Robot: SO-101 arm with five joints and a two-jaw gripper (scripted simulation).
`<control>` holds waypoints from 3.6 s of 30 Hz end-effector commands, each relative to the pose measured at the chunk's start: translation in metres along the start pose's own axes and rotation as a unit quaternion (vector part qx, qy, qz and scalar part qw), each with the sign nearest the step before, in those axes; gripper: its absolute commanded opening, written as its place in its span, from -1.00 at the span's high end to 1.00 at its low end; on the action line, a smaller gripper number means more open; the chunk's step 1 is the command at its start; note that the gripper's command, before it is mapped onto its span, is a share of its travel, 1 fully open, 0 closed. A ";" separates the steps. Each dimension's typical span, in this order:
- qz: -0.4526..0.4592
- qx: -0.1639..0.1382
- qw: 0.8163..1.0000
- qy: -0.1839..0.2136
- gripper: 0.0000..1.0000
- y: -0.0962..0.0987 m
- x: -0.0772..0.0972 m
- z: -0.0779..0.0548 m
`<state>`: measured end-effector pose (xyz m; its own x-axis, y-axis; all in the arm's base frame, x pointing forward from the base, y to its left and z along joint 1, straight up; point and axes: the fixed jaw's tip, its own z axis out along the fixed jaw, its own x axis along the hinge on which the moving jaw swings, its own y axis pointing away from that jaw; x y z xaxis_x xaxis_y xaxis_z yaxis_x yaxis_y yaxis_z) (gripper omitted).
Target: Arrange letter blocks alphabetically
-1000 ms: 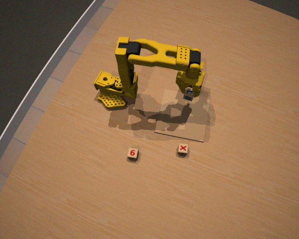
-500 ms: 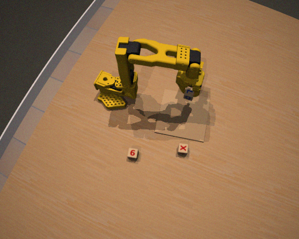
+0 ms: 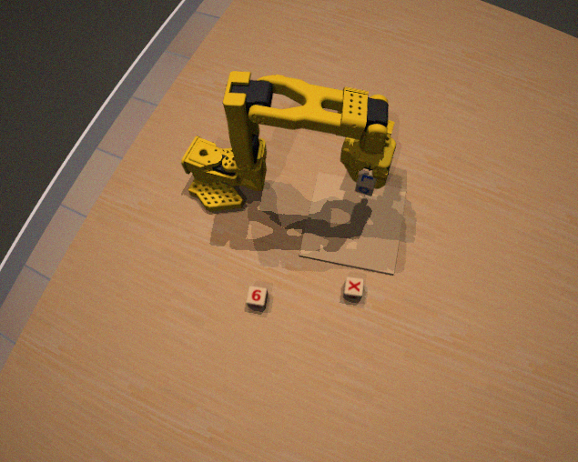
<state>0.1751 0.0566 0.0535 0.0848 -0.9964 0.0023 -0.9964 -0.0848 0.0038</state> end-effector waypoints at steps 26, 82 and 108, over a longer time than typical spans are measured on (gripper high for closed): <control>0.001 0.028 1.000 -0.007 1.00 -0.006 -0.002 0.001; 0.001 0.028 1.000 -0.007 1.00 -0.007 -0.002 0.022; 0.001 0.028 1.000 -0.007 0.99 -0.007 -0.002 0.027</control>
<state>0.1745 0.0566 0.0190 0.0822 -0.9966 0.0020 -0.9966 -0.0822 0.0026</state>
